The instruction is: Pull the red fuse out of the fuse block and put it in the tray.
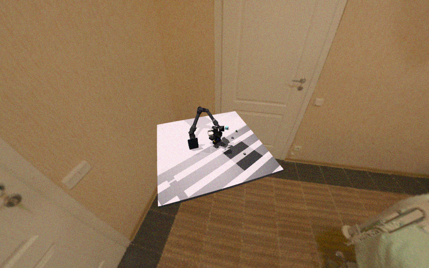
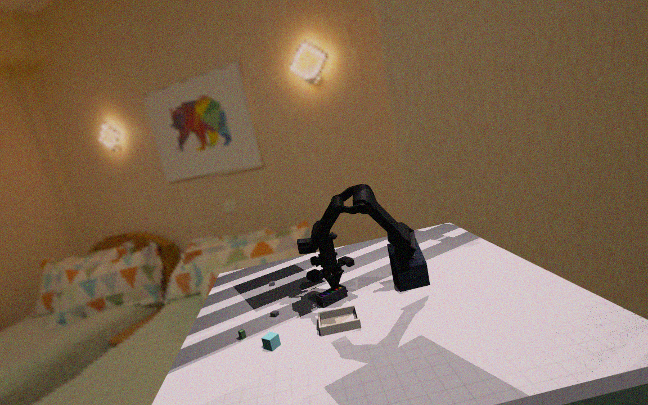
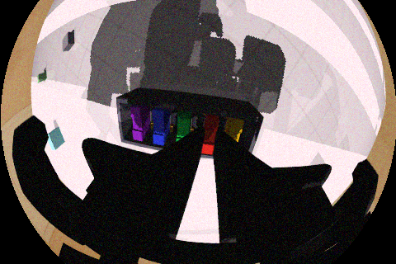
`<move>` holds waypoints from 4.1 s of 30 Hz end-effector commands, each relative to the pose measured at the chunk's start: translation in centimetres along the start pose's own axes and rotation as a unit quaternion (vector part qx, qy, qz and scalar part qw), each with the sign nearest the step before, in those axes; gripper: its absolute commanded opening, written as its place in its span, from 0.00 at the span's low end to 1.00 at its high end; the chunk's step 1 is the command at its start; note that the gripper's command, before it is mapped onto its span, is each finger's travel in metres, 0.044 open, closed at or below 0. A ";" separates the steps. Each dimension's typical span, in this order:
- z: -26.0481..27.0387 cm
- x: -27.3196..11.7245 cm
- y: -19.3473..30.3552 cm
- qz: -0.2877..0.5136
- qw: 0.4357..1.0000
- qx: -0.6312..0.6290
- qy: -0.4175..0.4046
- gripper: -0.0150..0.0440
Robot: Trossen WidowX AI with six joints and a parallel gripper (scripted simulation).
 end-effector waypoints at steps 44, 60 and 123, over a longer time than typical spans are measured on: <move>0.0 -2.3 0.0 0.000 1.000 -0.001 0.000 0.25; 0.0 -3.1 0.0 0.000 1.000 -0.001 -0.001 0.25; 12.9 -5.4 14.7 0.004 1.000 -0.001 -0.004 0.25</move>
Point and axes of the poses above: the point midway between the two fingers, 35 mm back from their tips, its own x axis out along the fingers, its own z axis across the jaws, y = z × x, the point moved 9 cm from there along -x, back along the fingers, and after that the axes turned 8 degrees about -x, right-handed, at the moved point
